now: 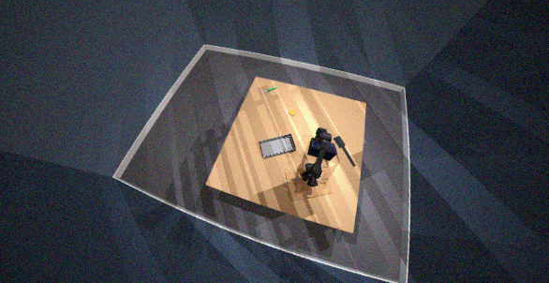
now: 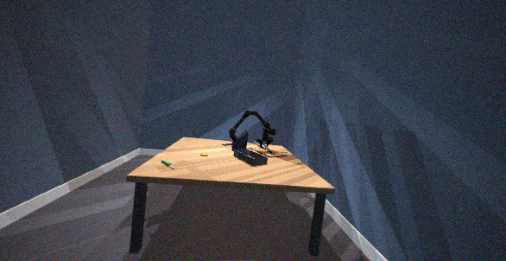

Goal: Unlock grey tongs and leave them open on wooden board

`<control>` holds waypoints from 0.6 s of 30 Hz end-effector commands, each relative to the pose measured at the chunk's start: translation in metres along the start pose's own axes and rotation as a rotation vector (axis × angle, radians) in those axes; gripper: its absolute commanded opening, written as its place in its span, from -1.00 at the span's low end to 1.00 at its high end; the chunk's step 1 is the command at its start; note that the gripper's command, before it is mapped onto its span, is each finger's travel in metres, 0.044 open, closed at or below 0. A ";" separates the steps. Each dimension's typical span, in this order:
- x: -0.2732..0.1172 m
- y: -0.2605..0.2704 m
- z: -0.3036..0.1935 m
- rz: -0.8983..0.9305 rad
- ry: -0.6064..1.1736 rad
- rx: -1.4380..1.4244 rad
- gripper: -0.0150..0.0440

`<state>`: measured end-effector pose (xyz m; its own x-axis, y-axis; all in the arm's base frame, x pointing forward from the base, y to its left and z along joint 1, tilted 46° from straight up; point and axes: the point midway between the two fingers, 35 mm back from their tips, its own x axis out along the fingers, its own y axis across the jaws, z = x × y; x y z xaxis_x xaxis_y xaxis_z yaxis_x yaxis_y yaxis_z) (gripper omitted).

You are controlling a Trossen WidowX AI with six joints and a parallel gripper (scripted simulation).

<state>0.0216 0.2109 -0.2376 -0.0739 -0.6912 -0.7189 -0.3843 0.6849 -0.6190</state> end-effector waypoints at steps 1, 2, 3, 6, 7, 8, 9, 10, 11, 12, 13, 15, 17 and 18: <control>-0.001 0.000 0.000 0.001 0.001 0.000 1.00; -0.001 0.000 0.000 0.001 0.001 0.000 1.00; -0.001 0.000 0.000 0.001 0.001 0.000 1.00; -0.012 -0.009 0.001 0.002 0.001 0.000 1.00; -0.019 -0.015 0.002 0.002 0.001 0.000 1.00; -0.028 -0.023 0.003 0.002 0.000 0.000 1.00; -0.037 -0.032 0.004 0.002 0.000 0.000 1.00; -0.047 -0.043 0.005 0.002 0.000 0.000 1.00; -0.057 -0.055 0.006 0.001 0.000 0.000 1.00; -0.066 -0.067 0.006 0.001 0.000 0.001 1.00; -0.075 -0.079 0.006 0.000 0.000 0.001 1.00; -0.088 -0.101 0.006 -0.003 -0.002 -0.011 1.00; -0.099 -0.123 0.005 -0.005 0.000 -0.006 1.00; -0.104 -0.134 0.004 -0.005 0.001 -0.003 1.00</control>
<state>0.0732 0.2063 -0.1137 -0.0753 -0.6856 -0.7240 -0.3848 0.6898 -0.6132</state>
